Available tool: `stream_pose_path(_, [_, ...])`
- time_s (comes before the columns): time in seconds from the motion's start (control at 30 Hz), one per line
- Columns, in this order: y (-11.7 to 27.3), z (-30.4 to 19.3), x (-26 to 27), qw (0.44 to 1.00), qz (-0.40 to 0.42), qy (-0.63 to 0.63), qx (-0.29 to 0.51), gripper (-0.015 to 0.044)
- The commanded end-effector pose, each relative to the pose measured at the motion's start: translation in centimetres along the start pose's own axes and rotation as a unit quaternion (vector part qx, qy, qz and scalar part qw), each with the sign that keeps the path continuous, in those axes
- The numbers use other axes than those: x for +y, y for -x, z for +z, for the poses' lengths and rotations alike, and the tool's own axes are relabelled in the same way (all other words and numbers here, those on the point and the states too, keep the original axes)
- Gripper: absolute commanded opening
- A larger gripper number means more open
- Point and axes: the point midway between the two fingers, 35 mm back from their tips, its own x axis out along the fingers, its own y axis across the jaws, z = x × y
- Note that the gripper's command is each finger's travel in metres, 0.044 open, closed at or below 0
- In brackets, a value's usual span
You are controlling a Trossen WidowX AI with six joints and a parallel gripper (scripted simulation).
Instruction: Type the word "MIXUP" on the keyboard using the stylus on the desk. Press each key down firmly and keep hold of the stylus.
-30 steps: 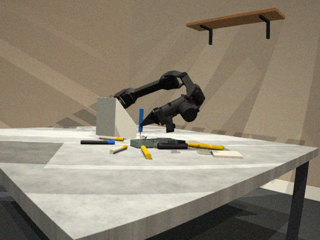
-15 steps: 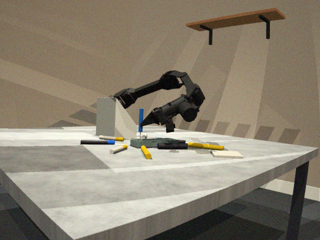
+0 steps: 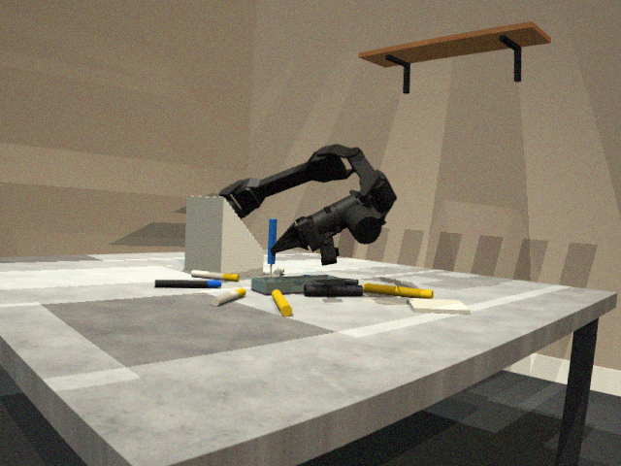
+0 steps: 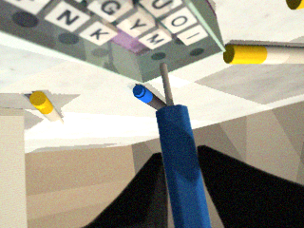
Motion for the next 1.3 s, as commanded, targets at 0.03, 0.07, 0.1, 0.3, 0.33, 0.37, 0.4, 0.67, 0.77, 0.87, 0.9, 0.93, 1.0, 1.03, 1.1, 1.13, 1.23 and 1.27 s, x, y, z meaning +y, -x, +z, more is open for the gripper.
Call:
stream_pose_path(0.03, [0.07,0.02,0.01,1.0,0.001,-0.002,-0.002,0.0081])
stream_pose_path(0.07, [0.07,0.02,0.01,1.0,0.001,-0.002,-0.002,0.0081])
stream_pose_path(0.1, [0.07,0.02,0.01,1.0,0.001,-0.002,-0.002,0.0081])
stream_pose_path(0.3, [0.07,0.02,0.01,1.0,0.001,-0.002,-0.002,0.0081])
stream_pose_path(0.33, [0.07,0.02,0.03,1.0,0.001,-0.002,-0.002,0.0081])
stream_pose_path(0.37, [0.06,0.03,0.04,1.0,0.001,-0.002,-0.002,0.0081])
stream_pose_path(0.4, [0.03,0.07,0.06,1.0,0.001,-0.002,-0.002,0.0081])
stream_pose_path(0.67, [-0.13,0.3,0.19,1.0,0.001,-0.002,-0.002,0.0081])
stream_pose_path(0.77, [-0.21,0.45,0.19,1.0,0.001,-0.002,-0.002,0.0081])
stream_pose_path(0.87, [-0.28,0.58,0.19,1.0,0.001,-0.002,-0.002,0.0081])
stream_pose_path(0.9, [-0.31,0.63,0.19,1.0,0.001,-0.002,-0.002,0.0081])
stream_pose_path(0.93, [-0.34,0.68,0.19,1.0,0.001,-0.002,-0.002,0.0081])
stream_pose_path(1.0, [-0.4,0.79,0.19,1.0,0.001,-0.002,-0.002,0.0081])
stream_pose_path(1.03, [-0.43,0.83,0.19,1.0,0.001,-0.002,-0.002,0.0081])
stream_pose_path(1.1, [-0.48,0.92,0.19,1.0,0.001,-0.002,-0.002,0.0081])
stream_pose_path(1.13, [-0.51,0.96,0.19,1.0,0.001,-0.002,-0.002,0.0081])
stream_pose_path(1.23, [-0.52,0.98,0.19,1.0,0.001,-0.002,-0.002,0.0081])
stream_pose_path(1.27, [-0.53,1.0,0.19,1.0,0.001,-0.002,-0.002,0.0081])
